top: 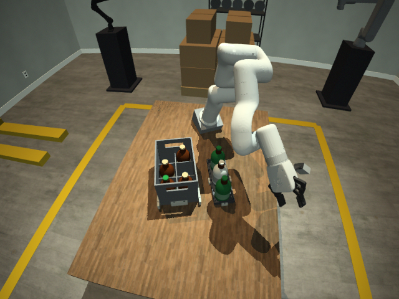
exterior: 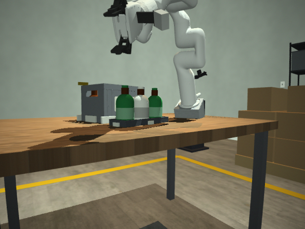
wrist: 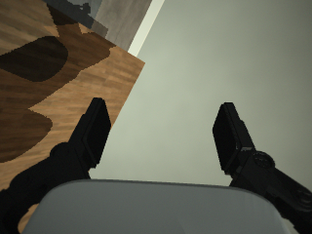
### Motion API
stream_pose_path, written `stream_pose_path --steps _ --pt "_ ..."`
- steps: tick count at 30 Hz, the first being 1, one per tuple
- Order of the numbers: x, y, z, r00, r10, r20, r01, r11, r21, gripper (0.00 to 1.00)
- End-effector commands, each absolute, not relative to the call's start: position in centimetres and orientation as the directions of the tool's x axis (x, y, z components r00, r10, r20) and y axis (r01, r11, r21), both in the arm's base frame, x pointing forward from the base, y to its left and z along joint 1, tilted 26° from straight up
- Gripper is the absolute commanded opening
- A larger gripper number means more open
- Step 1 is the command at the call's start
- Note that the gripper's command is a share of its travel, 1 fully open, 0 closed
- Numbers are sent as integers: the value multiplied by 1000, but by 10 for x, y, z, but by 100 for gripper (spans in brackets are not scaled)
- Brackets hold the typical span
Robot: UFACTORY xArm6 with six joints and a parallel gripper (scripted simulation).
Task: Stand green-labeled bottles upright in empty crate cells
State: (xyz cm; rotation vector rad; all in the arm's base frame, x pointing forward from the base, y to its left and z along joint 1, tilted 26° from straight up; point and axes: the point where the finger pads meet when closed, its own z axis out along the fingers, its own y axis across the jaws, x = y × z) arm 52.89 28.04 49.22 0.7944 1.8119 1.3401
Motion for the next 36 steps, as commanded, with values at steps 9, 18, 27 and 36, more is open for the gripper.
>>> stream_pose_path --steps 9,18,27,36 --pt "538 269 504 -540 767 -347 -67 371 926 100" --pt "546 256 510 -527 687 -500 -182 484 856 100" --pt "555 234 508 -492 542 -682 -316 618 720 100" --pt "559 212 500 -457 402 -793 -402 702 588 100"
